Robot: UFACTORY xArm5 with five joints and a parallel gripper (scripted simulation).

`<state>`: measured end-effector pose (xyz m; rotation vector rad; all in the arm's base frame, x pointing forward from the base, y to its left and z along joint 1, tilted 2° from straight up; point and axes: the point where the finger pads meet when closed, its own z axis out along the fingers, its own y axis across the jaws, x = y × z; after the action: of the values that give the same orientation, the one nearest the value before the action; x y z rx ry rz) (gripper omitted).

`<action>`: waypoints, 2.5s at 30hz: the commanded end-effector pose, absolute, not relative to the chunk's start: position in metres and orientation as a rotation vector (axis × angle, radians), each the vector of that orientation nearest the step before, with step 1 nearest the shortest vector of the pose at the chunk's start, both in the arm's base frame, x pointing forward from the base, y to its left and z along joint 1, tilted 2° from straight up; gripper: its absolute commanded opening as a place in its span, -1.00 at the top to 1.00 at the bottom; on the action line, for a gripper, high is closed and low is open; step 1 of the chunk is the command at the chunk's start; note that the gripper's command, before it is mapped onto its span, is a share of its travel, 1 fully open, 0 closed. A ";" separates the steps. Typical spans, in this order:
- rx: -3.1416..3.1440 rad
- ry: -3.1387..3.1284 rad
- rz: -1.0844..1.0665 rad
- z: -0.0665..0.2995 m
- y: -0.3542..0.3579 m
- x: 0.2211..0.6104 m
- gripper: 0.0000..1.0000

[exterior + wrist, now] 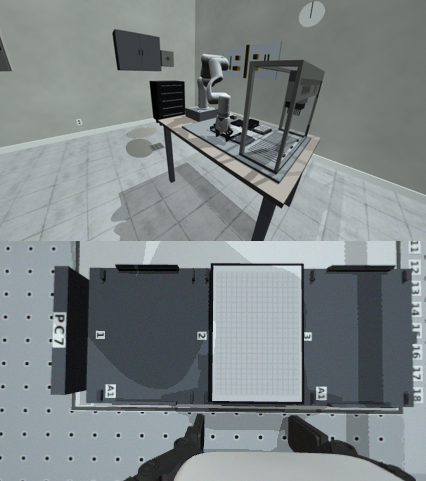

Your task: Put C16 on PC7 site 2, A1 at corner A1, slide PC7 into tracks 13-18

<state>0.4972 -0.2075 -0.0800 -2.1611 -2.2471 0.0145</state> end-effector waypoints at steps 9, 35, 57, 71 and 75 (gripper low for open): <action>-2.164 -2.250 0.012 -0.078 -0.214 0.499 -1.00; -2.164 -2.250 0.011 -0.063 -0.220 0.500 -1.00; -2.164 -2.250 0.011 -0.033 -0.219 0.500 -1.00; -2.164 -2.250 0.011 -0.010 -0.219 0.501 -1.00; -2.164 -2.250 0.011 -0.007 -0.219 0.501 -1.00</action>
<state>0.5001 -0.2189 -0.0105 -2.1619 -2.2480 0.0131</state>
